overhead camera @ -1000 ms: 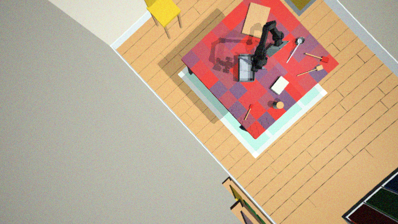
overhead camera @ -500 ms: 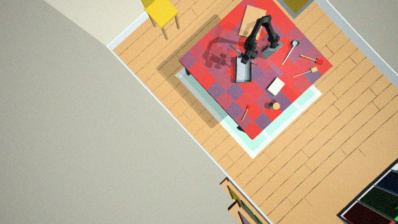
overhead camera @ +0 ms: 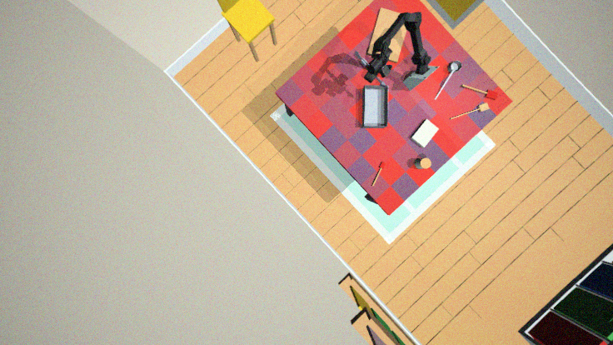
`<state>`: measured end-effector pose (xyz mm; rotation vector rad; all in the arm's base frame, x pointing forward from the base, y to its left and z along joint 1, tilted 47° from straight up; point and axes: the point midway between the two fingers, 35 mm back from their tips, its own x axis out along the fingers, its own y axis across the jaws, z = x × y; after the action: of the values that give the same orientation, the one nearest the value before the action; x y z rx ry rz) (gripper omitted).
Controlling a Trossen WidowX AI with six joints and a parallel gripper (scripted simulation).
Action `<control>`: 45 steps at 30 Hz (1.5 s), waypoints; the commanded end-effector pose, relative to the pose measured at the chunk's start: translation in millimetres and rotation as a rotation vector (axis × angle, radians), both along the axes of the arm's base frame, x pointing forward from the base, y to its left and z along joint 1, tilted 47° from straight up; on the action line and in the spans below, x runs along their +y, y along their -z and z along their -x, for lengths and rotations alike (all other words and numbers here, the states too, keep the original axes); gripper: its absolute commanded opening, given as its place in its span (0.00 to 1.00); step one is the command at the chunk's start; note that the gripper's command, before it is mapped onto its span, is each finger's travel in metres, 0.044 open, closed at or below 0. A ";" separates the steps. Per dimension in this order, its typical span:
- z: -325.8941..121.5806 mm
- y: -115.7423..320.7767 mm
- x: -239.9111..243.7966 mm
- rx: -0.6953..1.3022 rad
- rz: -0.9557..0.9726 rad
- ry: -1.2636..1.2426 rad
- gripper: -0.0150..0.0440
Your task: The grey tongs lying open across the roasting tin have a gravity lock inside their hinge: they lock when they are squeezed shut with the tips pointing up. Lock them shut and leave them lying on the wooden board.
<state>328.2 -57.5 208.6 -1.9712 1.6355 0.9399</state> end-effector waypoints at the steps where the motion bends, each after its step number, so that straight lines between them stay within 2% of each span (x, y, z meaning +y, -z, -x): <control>1: 17.4 -16.3 -18.7 -0.034 0.008 0.041 0.00; 13: 66.5 -54.0 -58.2 -0.144 0.029 0.155 0.00; 23: 73.4 -54.0 -67.3 -0.140 0.008 0.182 0.00; 45: 132.5 -53.6 -125.1 -0.168 -0.169 0.381 0.00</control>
<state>205.9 -175.6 262.4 -1.5507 1.7024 0.7194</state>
